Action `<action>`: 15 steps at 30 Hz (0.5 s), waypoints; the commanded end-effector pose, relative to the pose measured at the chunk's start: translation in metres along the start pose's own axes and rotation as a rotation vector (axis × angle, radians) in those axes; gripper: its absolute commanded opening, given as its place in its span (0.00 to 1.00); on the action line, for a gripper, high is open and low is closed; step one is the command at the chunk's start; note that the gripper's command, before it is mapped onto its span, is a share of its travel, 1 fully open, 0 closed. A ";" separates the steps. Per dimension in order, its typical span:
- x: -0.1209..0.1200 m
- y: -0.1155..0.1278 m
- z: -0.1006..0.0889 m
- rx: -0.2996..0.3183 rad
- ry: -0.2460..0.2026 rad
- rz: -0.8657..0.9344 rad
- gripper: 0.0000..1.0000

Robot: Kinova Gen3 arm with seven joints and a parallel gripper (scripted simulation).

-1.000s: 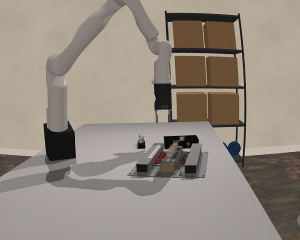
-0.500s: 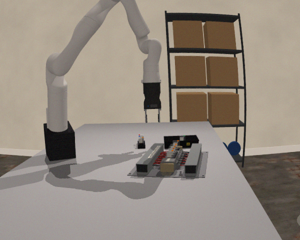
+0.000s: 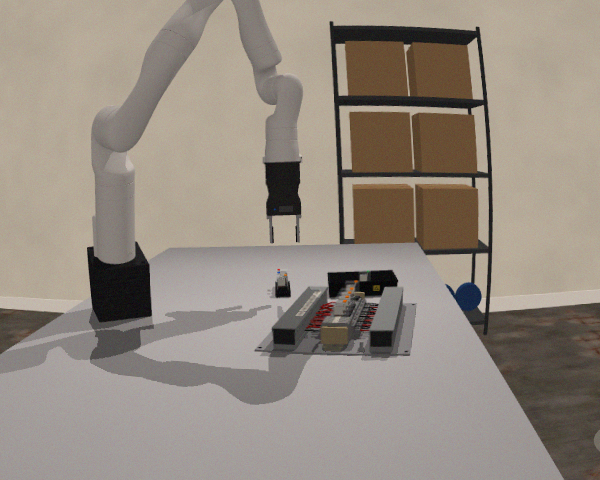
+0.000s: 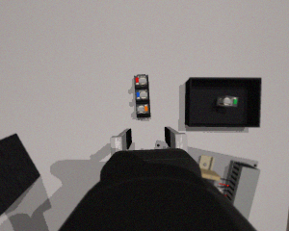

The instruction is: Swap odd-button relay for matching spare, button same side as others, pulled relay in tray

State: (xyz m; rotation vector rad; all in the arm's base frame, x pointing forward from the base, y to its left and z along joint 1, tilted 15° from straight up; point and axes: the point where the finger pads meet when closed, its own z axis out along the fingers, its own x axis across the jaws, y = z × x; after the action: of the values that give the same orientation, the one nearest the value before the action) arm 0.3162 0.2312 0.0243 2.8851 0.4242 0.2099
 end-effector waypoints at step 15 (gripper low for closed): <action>-0.022 -0.001 -0.012 0.006 0.005 -0.009 1.00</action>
State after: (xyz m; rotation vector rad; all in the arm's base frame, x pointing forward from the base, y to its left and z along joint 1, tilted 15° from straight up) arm 0.2952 0.2248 0.0305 2.8856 0.4308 0.2099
